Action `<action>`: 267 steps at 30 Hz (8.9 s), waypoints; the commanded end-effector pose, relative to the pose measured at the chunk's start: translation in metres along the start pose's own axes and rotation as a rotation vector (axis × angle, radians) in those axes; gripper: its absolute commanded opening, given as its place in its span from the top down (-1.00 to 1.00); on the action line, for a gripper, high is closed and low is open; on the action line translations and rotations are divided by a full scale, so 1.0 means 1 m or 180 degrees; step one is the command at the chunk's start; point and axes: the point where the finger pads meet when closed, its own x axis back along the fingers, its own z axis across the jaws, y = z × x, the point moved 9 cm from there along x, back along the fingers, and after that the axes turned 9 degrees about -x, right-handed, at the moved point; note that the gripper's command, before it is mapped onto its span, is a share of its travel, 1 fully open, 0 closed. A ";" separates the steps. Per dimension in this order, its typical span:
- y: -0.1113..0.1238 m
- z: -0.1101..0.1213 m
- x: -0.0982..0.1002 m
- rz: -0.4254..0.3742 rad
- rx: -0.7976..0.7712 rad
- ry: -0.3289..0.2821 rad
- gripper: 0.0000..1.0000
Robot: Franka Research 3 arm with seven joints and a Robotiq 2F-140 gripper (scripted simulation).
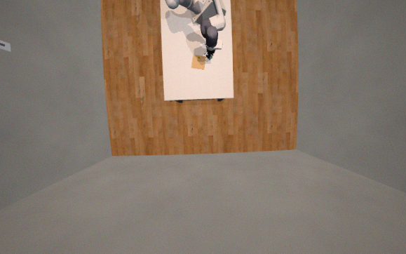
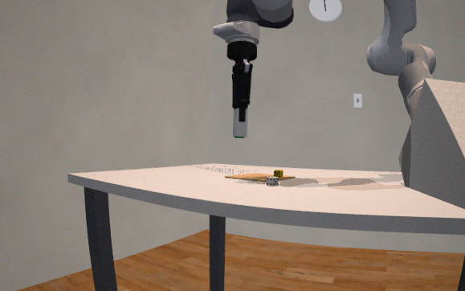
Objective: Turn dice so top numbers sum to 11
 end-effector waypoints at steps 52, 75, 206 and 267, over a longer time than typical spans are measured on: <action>0.018 0.026 0.002 -0.0034 -0.3684 -0.0005 0.81; 0.024 0.037 0.002 -0.0030 -0.4994 0.0004 0.81; 0.063 0.091 0.002 0.0181 -1.1885 0.0006 0.81; 0.065 0.096 -0.093 0.0186 -1.2274 -0.0007 0.81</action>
